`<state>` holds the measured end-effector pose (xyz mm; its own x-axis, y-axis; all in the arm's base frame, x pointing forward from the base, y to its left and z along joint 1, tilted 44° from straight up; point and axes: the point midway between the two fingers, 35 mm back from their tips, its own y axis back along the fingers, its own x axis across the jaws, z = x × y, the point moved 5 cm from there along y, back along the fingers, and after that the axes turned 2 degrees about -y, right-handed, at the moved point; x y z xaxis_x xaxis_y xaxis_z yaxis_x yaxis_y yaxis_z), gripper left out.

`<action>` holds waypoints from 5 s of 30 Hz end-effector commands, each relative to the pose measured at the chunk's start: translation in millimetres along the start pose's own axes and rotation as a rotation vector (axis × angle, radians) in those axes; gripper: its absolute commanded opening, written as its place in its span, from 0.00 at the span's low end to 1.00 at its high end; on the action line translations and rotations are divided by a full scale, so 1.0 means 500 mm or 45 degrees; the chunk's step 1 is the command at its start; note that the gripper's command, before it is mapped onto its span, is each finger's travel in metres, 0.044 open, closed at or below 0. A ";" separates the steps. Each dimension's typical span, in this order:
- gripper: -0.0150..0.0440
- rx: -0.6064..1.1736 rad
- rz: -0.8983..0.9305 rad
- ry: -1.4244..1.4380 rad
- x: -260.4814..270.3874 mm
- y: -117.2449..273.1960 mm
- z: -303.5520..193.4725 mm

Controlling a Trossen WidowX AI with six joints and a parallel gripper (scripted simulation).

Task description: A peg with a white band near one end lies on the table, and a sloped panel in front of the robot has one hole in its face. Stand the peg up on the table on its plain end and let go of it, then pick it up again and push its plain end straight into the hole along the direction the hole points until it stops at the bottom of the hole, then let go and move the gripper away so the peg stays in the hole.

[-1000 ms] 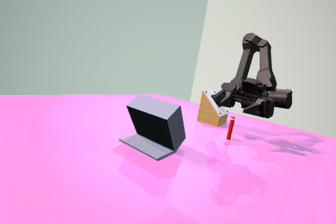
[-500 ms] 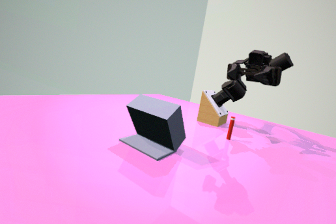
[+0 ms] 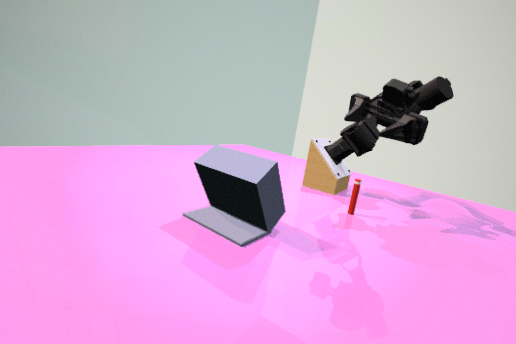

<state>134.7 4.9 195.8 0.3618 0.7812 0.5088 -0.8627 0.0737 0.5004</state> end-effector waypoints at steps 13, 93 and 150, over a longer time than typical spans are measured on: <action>1.00 0.612 -0.132 0.256 0.007 -0.042 -0.027; 1.00 1.500 0.229 -0.132 0.042 -0.188 -0.126; 0.25 1.499 0.223 -0.129 0.015 -0.153 -0.016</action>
<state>200.7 19.0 147.2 0.3462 0.6668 0.6600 -0.0684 -0.6837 0.7266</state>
